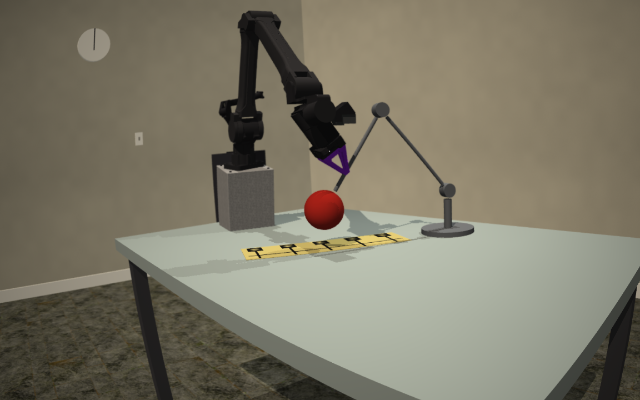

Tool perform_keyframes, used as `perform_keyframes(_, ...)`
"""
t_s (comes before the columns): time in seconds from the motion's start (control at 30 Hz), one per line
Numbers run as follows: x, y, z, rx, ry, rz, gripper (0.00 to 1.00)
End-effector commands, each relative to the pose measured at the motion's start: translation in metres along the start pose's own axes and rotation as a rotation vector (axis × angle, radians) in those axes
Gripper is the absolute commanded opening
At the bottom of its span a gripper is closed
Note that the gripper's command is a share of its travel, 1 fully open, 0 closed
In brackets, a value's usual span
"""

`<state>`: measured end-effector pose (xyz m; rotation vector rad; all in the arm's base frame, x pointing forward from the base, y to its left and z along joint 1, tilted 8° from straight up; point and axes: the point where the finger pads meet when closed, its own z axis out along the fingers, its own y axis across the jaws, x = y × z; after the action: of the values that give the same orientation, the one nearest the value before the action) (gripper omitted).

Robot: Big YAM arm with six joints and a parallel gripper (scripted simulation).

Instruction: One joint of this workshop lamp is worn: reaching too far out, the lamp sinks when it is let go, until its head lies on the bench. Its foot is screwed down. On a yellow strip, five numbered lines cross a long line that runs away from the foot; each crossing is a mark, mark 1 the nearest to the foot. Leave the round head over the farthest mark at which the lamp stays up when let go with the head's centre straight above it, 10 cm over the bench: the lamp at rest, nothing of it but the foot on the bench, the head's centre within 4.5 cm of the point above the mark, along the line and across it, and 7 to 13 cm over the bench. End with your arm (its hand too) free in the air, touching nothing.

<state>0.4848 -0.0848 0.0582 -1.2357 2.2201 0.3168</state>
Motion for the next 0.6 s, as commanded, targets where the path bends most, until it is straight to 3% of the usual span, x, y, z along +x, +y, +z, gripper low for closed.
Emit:
perform_keyframes(0.0,-0.0441,-0.0468,-0.0264,0.078,-0.06,-0.026,0.0)
perform_keyframes(0.57,-0.049,-0.0477,-0.0249,0.078,-0.06,-0.026,0.0)
